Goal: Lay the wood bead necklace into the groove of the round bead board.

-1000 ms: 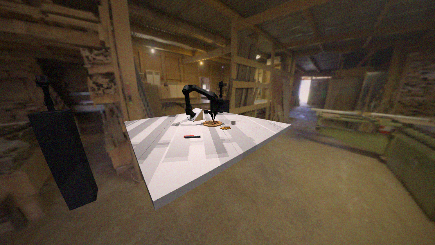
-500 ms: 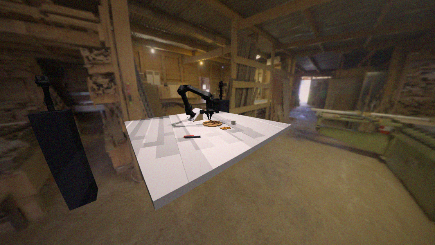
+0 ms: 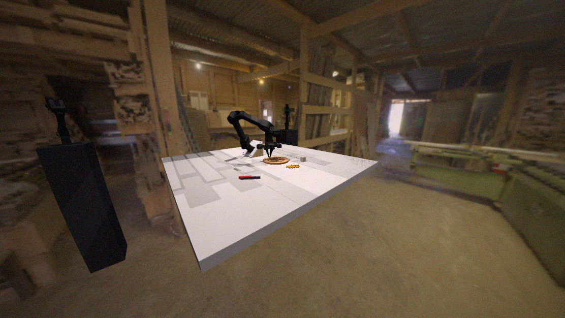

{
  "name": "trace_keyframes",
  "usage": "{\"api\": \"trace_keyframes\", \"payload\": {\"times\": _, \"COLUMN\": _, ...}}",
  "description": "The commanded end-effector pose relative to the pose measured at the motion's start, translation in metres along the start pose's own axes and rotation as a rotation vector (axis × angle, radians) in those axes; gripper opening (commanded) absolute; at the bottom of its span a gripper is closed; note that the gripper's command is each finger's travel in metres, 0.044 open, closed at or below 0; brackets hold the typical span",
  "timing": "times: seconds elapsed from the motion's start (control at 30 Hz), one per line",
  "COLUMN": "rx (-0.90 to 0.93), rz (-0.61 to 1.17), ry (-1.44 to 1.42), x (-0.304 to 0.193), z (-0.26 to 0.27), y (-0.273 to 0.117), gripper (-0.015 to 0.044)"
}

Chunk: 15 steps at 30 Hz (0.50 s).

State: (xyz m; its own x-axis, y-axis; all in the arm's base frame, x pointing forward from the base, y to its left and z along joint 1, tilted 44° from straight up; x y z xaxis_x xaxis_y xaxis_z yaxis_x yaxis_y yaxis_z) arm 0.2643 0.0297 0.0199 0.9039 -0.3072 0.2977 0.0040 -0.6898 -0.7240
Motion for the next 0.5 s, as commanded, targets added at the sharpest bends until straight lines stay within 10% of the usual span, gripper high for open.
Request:
{"api": "trace_keyframes", "payload": {"times": 0.0, "rx": -0.006, "rz": -0.002, "ry": -0.002, "x": 0.0002, "z": -0.0014, "y": 0.0066, "gripper": 0.0000}}
{"api": "trace_keyframes", "payload": {"times": 0.47, "rx": 0.001, "rz": -0.003, "ry": -0.001, "x": 0.0001, "z": 0.0002, "y": 0.0132, "gripper": 0.0026}}
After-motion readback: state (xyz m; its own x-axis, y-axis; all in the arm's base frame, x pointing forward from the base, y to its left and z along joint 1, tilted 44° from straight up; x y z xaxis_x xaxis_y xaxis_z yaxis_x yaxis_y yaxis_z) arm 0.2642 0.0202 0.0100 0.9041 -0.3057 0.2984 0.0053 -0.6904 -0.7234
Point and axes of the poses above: the point midway between the two fingers, 35 mm back from their tips, its own y axis out along the fingers, its own z axis across the jaws, x = y × z, the point moved 2 cm from there along -y, back along the fingers, and after that the axes turned 1 degree about -y, right-handed, at the moved point
